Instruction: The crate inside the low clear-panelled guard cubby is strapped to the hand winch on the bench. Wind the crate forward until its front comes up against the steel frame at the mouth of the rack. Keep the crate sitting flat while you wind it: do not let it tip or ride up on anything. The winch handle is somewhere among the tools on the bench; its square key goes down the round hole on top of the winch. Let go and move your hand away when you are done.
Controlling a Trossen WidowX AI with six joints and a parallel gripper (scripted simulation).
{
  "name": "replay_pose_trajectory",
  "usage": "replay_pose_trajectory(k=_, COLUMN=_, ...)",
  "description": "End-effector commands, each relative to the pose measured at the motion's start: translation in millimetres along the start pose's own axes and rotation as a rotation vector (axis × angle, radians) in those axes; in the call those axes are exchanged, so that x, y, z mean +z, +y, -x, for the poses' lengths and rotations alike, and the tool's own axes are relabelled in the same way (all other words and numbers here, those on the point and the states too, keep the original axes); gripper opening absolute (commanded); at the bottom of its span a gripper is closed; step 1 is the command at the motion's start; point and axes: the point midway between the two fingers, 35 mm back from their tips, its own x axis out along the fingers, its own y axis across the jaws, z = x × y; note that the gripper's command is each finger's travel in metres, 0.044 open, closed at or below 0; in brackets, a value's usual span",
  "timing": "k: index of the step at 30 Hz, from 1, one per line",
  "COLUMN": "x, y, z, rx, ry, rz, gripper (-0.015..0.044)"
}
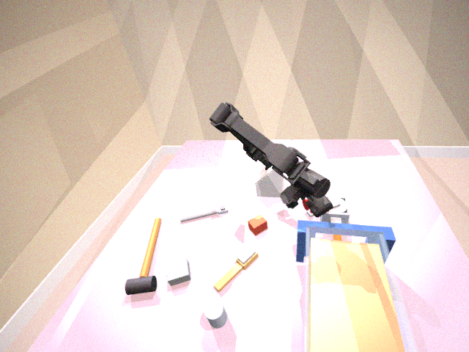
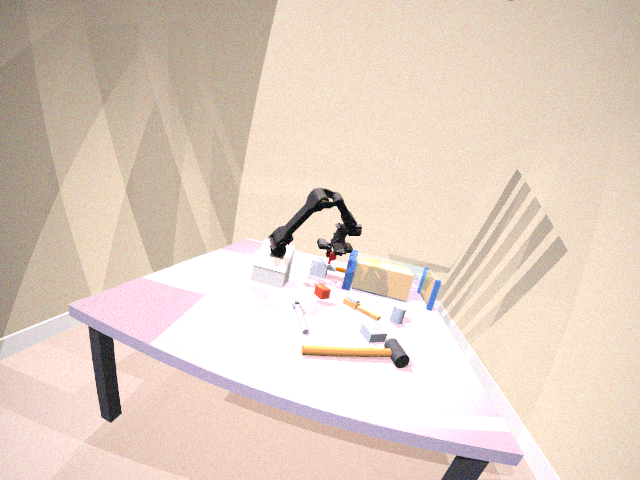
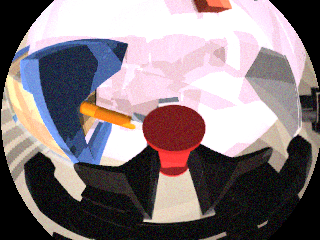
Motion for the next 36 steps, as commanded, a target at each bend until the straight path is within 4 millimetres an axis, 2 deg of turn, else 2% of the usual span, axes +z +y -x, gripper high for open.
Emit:
replay_pose_trajectory(k=1, x=-1, y=15, z=-3, rx=0.02, ry=-0.001, rz=-0.002, gripper=0.0)
replay_pose_trajectory(k=36, x=-24, y=61, z=-12, rx=0.023, ry=0.0, rz=-0.003, gripper=0.0)
